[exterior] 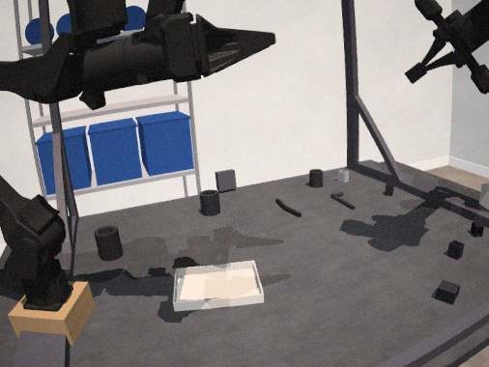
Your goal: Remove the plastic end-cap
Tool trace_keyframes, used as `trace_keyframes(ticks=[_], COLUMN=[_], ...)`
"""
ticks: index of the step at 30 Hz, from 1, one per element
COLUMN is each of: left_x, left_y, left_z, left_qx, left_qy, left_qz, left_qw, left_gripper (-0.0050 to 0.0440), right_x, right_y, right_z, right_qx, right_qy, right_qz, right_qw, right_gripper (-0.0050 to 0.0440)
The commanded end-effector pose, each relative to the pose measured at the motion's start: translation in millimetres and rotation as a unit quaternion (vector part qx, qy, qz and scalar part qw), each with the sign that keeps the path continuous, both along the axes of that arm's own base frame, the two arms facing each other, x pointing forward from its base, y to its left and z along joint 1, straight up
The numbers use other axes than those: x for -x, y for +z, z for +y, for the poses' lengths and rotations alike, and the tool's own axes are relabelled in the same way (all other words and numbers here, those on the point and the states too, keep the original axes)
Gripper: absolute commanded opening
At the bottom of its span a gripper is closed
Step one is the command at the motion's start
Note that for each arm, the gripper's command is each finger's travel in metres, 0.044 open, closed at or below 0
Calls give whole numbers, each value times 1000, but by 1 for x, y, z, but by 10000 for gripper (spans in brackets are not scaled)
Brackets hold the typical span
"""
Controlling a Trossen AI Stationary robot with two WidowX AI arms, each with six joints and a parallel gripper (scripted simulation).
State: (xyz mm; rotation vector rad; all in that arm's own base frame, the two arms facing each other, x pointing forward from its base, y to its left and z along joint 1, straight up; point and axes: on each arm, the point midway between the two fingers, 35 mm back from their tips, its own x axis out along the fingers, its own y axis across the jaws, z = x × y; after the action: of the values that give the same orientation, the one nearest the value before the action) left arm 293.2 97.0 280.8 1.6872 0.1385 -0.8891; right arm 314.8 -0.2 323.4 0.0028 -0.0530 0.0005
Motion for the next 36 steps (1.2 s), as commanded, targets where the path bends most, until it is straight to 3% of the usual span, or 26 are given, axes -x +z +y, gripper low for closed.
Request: trace_keyframes(ticks=[1, 7, 22, 24, 36], left_x=[-15, -27, -67, -67, -81], left_y=[-13, -23, -58, -58, -76], left_z=[25, 47, 135, 135, 200], left_qx=[-36, -71, -201, -201, -295], left_qy=[26, 46, 143, 143, 235], left_qz=[-7, -18, -62, -62, -104], left_qw=[999, 996, 967, 967, 920], left_gripper=[0, 0, 0, 0, 0], right_x=[1, 1, 1, 1, 1], right_y=[6, 6, 6, 6, 6], right_z=[0, 0, 0, 0, 0], right_qx=[3, 3, 3, 3, 3], right_qy=[1, 1, 1, 1, 1], right_qz=[-7, -7, -7, -7, -7], right_qw=[1000, 1000, 1000, 1000, 1000], right_gripper=[440, 440, 440, 440, 440])
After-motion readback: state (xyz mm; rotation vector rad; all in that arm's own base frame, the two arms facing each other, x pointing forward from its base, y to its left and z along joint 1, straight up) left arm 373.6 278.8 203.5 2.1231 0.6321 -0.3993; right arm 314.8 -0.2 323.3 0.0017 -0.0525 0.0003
